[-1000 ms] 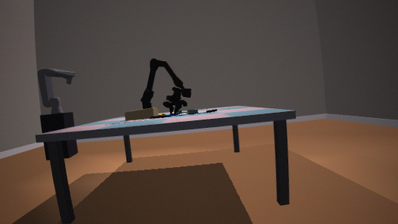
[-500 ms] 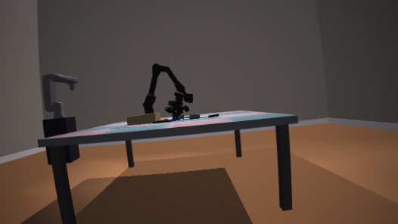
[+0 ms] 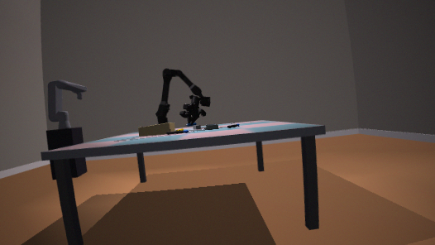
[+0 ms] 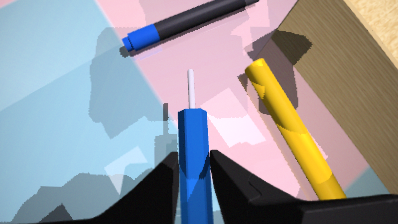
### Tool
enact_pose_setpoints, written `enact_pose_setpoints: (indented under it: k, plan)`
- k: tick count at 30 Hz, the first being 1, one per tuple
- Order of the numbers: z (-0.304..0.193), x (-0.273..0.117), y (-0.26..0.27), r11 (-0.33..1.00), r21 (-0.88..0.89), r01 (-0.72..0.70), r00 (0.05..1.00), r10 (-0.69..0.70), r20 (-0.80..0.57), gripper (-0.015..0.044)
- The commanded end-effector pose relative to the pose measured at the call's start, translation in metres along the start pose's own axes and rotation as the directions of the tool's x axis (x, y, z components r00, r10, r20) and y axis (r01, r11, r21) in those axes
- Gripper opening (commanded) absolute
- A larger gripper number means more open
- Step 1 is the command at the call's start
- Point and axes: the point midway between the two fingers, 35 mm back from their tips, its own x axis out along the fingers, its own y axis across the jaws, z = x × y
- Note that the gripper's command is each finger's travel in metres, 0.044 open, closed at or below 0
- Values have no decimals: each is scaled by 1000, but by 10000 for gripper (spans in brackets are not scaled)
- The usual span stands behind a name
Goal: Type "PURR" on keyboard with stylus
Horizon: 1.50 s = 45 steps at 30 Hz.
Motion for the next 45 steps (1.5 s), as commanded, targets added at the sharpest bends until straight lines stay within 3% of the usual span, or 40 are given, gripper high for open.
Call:
enact_pose_setpoints:
  k: [1,6,13,20,33,45]
  plan:
    - [7,-12,0,1000,-5,-2,1000,2,1,0]
    - [4,-11,1,1000,-24,-8,1000,9,0,0]
    - [-1,-19,7,953,-304,-18,999,33,42,0]
    - [-8,-28,12,825,-565,-3,995,61,83,0]
    - [-22,-47,21,422,-902,90,980,124,155,0]
    - [-37,-65,27,-48,-973,226,958,192,213,0]
